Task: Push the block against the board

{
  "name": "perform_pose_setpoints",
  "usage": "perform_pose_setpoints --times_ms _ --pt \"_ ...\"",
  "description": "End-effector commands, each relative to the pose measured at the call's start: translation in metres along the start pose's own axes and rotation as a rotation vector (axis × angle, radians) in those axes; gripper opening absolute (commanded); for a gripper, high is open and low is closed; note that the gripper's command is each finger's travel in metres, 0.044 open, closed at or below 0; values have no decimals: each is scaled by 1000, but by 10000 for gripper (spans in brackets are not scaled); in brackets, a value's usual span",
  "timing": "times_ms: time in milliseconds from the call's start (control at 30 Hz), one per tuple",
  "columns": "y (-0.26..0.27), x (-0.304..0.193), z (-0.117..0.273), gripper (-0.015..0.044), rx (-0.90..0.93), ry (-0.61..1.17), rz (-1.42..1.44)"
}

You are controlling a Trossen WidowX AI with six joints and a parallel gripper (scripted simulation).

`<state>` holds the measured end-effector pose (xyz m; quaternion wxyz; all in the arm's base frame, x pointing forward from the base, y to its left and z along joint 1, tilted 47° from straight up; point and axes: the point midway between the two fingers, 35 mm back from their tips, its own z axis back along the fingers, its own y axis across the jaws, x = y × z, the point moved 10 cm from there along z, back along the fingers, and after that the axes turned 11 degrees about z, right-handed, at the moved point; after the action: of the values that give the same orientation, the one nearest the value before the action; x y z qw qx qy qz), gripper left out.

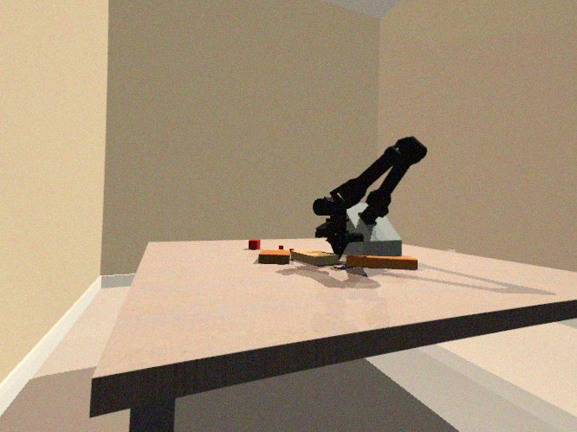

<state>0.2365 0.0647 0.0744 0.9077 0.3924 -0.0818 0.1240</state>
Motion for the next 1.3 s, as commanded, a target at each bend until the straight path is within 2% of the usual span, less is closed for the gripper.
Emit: perform_pose_setpoints --times_ms 0,1267 --pt "-2 5 -1 0 -4 0 4" --pt "-12 41 0 0 -5 -1 6"
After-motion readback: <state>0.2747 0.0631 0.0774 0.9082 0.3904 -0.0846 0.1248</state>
